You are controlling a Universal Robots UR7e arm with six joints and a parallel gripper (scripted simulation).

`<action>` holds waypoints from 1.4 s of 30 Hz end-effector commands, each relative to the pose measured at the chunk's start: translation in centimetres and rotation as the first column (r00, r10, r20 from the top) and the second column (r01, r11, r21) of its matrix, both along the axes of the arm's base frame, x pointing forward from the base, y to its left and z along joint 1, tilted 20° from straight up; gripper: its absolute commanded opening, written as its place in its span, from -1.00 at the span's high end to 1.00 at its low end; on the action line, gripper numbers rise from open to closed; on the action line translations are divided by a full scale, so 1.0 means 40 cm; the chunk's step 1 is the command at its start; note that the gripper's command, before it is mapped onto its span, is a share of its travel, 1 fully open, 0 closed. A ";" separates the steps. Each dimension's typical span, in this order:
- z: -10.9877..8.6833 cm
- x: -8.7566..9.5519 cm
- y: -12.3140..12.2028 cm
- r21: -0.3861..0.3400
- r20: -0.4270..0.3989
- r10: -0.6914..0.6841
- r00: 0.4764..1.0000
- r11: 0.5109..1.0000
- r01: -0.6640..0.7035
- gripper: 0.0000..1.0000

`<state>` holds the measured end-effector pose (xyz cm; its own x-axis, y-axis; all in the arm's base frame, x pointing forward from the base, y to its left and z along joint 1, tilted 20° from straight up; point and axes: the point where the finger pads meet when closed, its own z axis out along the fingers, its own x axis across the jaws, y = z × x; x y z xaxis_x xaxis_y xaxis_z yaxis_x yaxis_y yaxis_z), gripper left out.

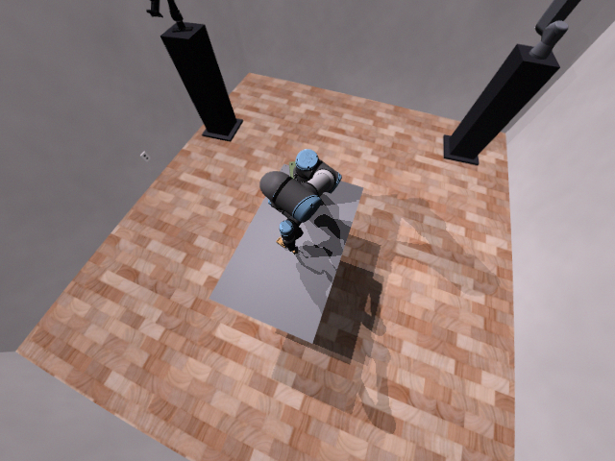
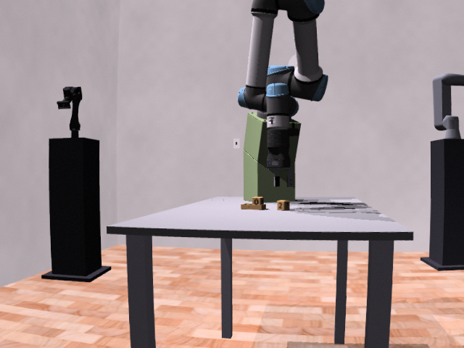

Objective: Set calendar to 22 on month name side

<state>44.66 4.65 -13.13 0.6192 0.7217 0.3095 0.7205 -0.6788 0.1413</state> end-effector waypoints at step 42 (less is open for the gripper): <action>0.005 -0.016 0.000 -0.165 0.031 0.449 0.893 0.883 -0.439 -1.00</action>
